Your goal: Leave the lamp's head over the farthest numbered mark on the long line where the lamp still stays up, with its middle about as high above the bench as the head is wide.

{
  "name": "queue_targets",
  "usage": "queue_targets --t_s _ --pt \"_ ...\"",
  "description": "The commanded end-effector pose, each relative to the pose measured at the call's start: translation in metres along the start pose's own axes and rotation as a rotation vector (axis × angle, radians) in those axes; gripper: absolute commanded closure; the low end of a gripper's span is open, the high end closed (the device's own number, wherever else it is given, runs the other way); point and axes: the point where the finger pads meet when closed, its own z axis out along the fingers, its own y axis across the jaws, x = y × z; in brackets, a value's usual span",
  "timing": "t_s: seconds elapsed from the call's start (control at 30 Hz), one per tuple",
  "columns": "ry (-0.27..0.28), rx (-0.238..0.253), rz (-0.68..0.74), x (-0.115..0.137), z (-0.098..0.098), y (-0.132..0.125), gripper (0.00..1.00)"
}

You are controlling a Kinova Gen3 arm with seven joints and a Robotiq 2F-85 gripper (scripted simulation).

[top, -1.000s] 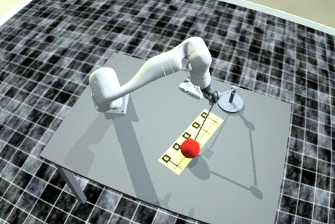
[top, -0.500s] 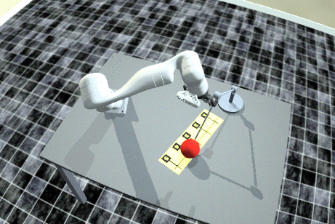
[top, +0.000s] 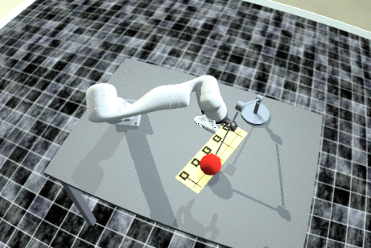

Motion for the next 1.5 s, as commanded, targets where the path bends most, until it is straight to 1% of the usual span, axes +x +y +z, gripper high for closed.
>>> queue_targets --t_s 0.0,0.4,0.47,0.97,1.03,1.47 --pt "0.004 -0.003 0.007 0.010 0.012 0.001 0.00" --pt "-0.006 0.004 0.011 0.040 0.067 -0.002 0.00" --pt "-0.006 0.004 0.011 0.040 0.067 -0.002 0.00" --pt "-0.008 0.007 0.009 0.039 0.105 -0.002 0.00" --pt "-0.008 0.007 0.009 0.039 0.105 -0.002 0.00" --pt "-0.010 0.010 0.013 0.041 0.139 -0.003 0.00"
